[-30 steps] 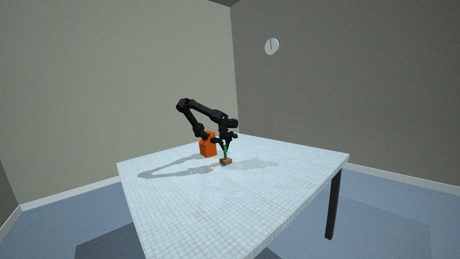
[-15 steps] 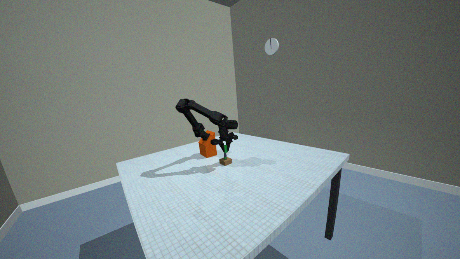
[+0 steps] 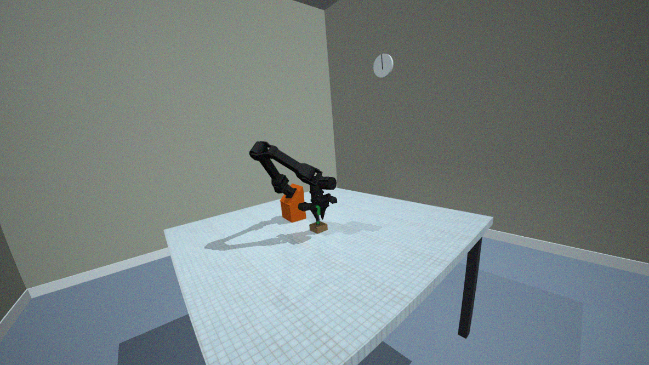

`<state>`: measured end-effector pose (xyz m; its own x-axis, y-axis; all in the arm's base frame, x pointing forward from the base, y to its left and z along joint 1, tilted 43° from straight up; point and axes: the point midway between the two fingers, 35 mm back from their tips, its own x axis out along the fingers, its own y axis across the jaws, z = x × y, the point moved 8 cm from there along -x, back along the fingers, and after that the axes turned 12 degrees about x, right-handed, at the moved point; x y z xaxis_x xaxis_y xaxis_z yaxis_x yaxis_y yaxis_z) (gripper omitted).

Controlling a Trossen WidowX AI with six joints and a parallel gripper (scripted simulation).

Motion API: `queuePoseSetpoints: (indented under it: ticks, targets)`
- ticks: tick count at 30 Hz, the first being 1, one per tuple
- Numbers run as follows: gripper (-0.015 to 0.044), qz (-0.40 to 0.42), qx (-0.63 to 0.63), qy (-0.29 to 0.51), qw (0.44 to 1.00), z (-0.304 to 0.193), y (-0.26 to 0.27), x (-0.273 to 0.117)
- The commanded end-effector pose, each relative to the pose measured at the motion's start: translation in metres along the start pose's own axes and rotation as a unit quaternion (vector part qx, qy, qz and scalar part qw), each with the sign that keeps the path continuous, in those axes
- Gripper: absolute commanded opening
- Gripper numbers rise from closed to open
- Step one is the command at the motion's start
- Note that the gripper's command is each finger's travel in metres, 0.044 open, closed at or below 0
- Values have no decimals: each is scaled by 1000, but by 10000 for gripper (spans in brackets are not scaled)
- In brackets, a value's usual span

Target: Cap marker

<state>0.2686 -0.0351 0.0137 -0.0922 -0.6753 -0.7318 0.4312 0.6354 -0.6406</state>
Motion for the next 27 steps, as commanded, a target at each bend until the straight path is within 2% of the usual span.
queuePoseSetpoints:
  ticks: [1, 27]
  targets:
    - [0, -9, -8, 19, 1000, -5, -2, 16]
    - [0, -10, -8, 19, 1000, 1, -3, 27]
